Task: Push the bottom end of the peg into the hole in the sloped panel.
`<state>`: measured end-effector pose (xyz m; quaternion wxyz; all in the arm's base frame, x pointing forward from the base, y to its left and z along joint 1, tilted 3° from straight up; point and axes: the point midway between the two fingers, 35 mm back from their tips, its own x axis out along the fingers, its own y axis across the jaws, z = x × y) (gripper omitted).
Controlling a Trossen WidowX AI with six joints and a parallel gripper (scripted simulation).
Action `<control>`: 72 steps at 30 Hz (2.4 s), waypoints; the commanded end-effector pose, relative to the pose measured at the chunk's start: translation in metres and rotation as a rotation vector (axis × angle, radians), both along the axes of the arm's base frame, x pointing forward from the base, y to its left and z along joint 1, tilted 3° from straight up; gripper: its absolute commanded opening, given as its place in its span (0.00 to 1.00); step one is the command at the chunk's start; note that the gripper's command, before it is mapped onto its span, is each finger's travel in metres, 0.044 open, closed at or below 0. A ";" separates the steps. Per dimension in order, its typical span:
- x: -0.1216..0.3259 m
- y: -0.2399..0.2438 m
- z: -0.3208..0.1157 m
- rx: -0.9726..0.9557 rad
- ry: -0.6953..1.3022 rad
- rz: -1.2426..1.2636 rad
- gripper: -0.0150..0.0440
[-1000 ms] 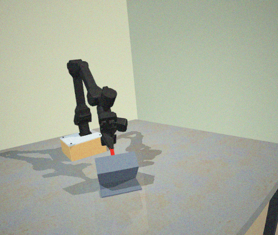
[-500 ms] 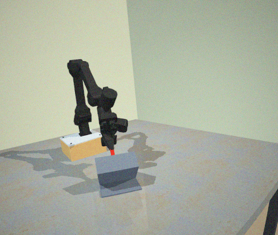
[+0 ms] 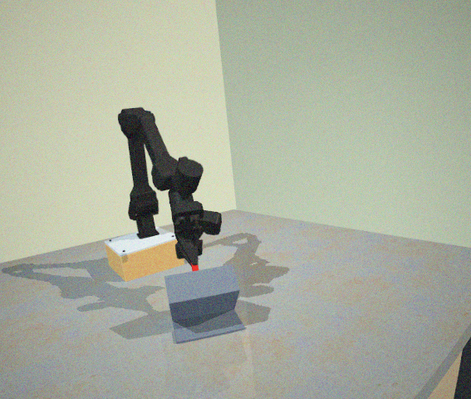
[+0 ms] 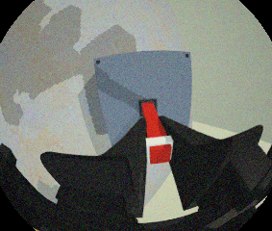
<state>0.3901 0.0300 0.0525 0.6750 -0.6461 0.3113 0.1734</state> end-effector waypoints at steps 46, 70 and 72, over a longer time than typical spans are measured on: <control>0.016 -0.003 -0.013 -0.001 0.000 0.000 0.25; 0.012 -0.002 -0.009 0.000 0.000 0.000 1.00; 0.011 -0.001 -0.007 0.000 0.000 0.001 1.00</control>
